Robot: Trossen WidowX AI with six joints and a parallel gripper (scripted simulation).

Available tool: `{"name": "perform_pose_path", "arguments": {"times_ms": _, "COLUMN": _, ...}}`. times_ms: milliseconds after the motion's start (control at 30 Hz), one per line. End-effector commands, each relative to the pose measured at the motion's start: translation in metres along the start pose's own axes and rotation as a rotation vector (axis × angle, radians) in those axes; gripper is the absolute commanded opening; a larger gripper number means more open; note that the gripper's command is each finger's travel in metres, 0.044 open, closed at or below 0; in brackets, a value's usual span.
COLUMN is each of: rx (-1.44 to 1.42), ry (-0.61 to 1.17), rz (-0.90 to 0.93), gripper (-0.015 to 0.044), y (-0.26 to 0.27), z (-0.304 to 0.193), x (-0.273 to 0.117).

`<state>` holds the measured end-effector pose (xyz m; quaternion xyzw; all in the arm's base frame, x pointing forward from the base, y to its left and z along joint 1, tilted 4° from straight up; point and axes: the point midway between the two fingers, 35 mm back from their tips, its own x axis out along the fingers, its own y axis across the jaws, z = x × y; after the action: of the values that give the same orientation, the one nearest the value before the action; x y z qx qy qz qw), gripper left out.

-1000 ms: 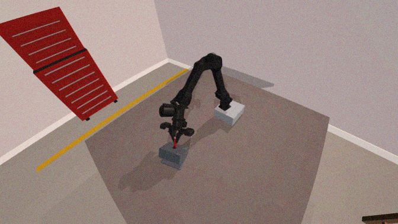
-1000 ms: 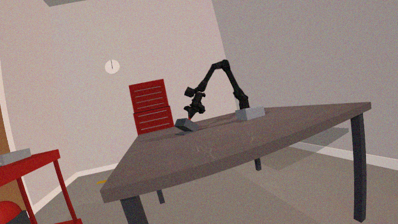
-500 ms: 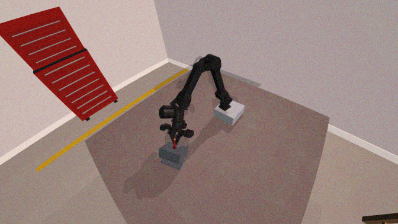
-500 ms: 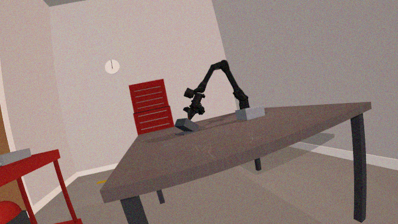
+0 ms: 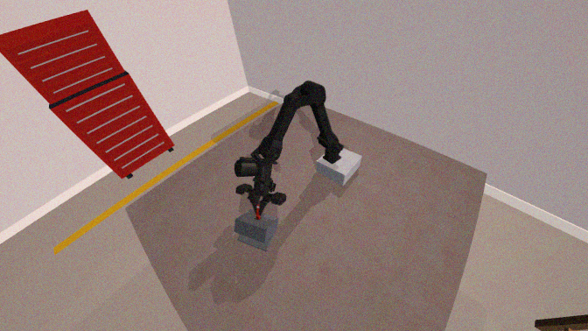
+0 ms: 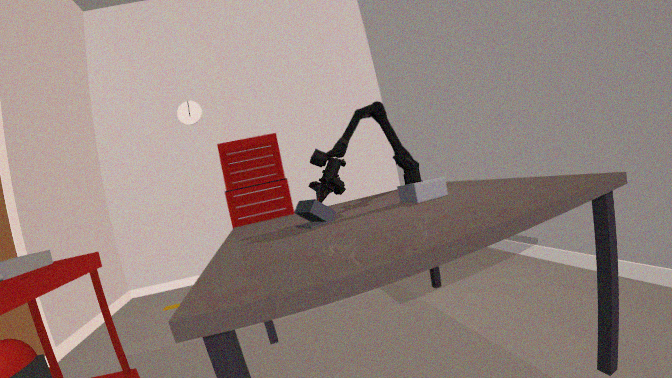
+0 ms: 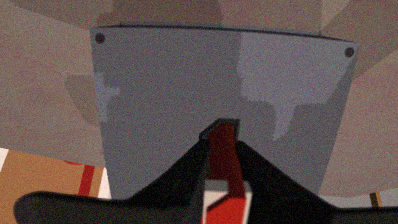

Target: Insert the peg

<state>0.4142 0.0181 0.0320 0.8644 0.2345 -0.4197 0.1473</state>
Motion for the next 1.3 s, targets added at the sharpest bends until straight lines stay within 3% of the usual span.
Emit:
{"name": "perform_pose_path", "arguments": {"times_ms": 0, "rx": 0.0, "ry": 0.0, "rz": 0.0, "gripper": 0.0, "y": 0.0, "z": 0.0, "x": 0.0}}
{"name": "perform_pose_path", "arguments": {"times_ms": 100, "rx": 0.0, "ry": 0.0, "rz": 0.0, "gripper": 0.0, "y": 0.0, "z": 0.0, "x": 0.0}}
{"name": "perform_pose_path", "arguments": {"times_ms": 667, "rx": 0.0, "ry": 0.0, "rz": 0.001, "gripper": 0.044, "y": 0.0, "z": 0.0, "x": -0.004}}
{"name": "perform_pose_path", "arguments": {"times_ms": 1267, "rx": 0.003, "ry": -0.003, "rz": 0.004, "gripper": 0.044, "y": 0.003, "z": -0.002, "x": -0.031}}
